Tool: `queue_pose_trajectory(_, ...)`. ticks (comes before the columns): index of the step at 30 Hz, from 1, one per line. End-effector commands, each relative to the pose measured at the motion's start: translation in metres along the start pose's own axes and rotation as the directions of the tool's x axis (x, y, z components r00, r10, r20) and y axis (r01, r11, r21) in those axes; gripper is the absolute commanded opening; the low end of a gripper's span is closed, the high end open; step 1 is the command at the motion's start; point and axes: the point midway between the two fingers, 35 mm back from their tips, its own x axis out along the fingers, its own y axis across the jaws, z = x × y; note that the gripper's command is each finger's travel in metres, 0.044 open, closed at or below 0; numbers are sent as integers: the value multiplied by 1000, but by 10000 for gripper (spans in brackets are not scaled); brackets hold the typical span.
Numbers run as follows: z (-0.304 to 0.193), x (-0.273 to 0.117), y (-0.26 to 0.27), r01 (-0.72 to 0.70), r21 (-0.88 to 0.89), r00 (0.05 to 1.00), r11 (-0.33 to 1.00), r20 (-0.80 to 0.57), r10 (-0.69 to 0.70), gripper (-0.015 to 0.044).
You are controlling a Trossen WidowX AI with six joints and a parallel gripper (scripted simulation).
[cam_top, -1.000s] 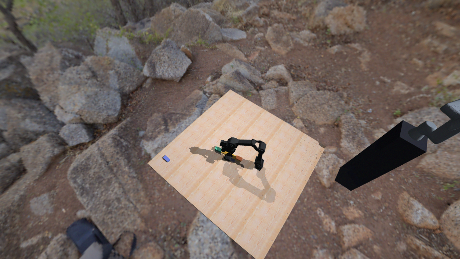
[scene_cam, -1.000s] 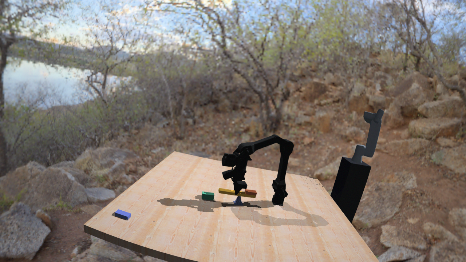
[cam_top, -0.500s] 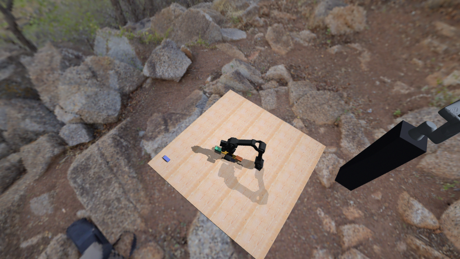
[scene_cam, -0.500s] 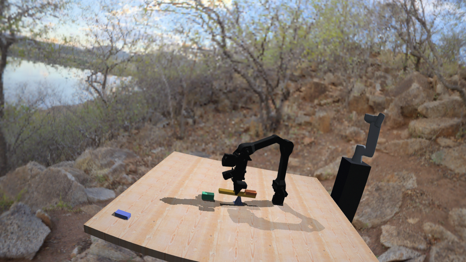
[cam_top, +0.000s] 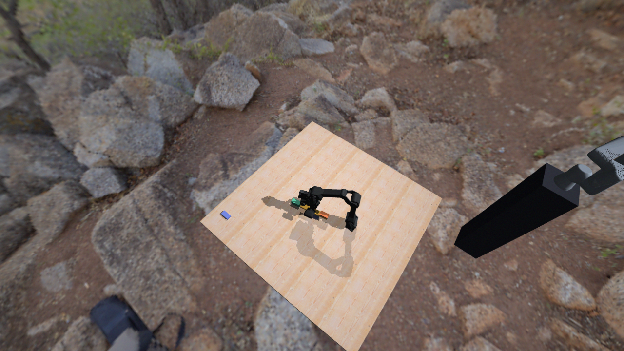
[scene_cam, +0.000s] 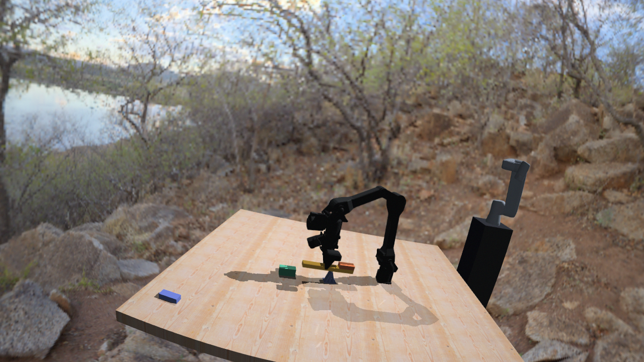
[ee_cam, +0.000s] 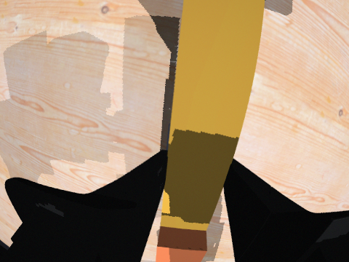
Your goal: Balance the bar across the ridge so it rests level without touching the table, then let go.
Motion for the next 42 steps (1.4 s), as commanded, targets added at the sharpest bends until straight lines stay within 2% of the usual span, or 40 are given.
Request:
queue_pose_trajectory(1, 0, 1, 0, -2, 4, 1000, 1000, 1, 2, 0)
queue_pose_trajectory(42, 0, 4, 0, -2, 4, 1000, 1000, 1, 2, 0)
